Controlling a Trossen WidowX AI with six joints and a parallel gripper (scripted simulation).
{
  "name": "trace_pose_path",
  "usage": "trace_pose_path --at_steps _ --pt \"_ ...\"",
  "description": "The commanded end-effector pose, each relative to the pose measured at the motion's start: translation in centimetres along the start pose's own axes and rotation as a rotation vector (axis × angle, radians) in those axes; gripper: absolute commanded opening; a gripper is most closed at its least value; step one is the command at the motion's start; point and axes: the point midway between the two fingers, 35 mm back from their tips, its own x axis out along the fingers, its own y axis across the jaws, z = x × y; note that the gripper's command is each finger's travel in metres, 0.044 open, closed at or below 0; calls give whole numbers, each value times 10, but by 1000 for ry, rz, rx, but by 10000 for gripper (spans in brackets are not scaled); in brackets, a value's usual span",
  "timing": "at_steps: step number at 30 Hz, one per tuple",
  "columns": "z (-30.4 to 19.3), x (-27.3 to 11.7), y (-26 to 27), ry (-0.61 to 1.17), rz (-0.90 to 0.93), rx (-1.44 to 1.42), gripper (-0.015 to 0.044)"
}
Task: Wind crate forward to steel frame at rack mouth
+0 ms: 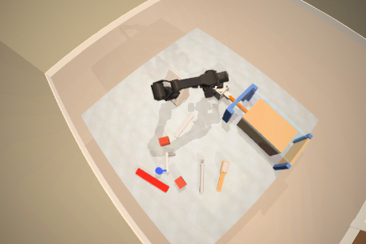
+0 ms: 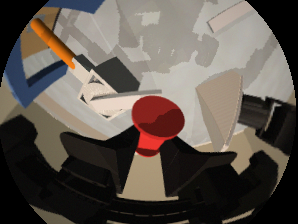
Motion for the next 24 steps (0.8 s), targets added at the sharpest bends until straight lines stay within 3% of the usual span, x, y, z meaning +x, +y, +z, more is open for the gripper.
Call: trace_pose_path --at_steps 1,24 --pt "15 -4 7 -30 12 14 0" --pt "36 -14 23 -32 13 15 0"
